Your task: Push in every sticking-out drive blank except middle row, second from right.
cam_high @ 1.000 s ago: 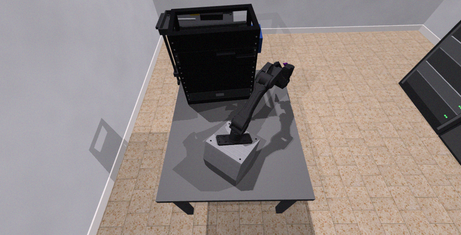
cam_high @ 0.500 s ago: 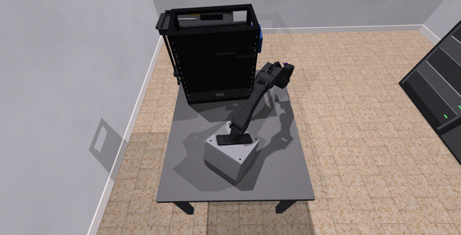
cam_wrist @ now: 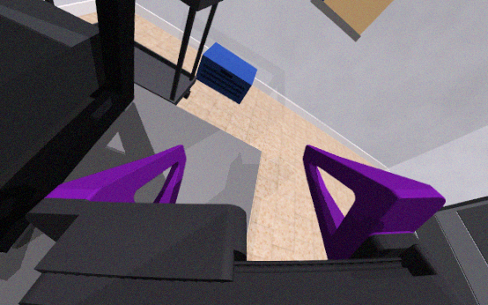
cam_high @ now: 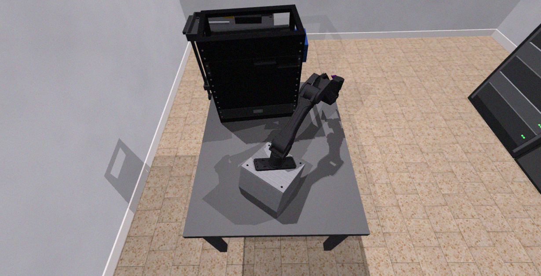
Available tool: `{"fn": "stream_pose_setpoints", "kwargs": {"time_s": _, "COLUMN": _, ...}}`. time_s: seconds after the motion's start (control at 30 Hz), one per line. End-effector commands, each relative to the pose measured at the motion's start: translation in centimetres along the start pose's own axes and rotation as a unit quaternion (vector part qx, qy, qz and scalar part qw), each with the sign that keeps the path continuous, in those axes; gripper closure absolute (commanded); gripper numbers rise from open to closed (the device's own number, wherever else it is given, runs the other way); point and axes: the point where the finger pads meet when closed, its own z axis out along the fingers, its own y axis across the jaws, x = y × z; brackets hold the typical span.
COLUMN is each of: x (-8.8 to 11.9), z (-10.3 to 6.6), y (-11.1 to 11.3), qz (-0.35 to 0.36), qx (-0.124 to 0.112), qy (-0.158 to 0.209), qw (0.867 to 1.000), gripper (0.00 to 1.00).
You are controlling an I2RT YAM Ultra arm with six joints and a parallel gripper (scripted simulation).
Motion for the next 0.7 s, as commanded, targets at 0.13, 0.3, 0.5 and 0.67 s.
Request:
{"fn": "stream_pose_setpoints", "kwargs": {"time_s": 0.13, "x": 0.5, "z": 0.2, "y": 1.0, "qz": 0.016, "qx": 0.007, "qy": 0.011, "qw": 1.000, "gripper": 0.00}}
{"fn": "stream_pose_setpoints", "kwargs": {"time_s": 0.3, "x": -2.0, "z": 0.4, "y": 1.1, "qz": 0.025, "qx": 0.013, "qy": 0.008, "qw": 1.000, "gripper": 0.00}}
{"fn": "stream_pose_setpoints", "kwargs": {"time_s": 0.5, "x": -3.7, "z": 0.2, "y": 0.2, "qz": 0.047, "qx": 0.032, "qy": 0.016, "qw": 0.998, "gripper": 0.00}}
{"fn": "stream_pose_setpoints", "kwargs": {"time_s": 0.67, "x": -5.6, "z": -0.1, "y": -0.8, "qz": 0.066, "qx": 0.056, "qy": 0.020, "qw": 0.996, "gripper": 0.00}}
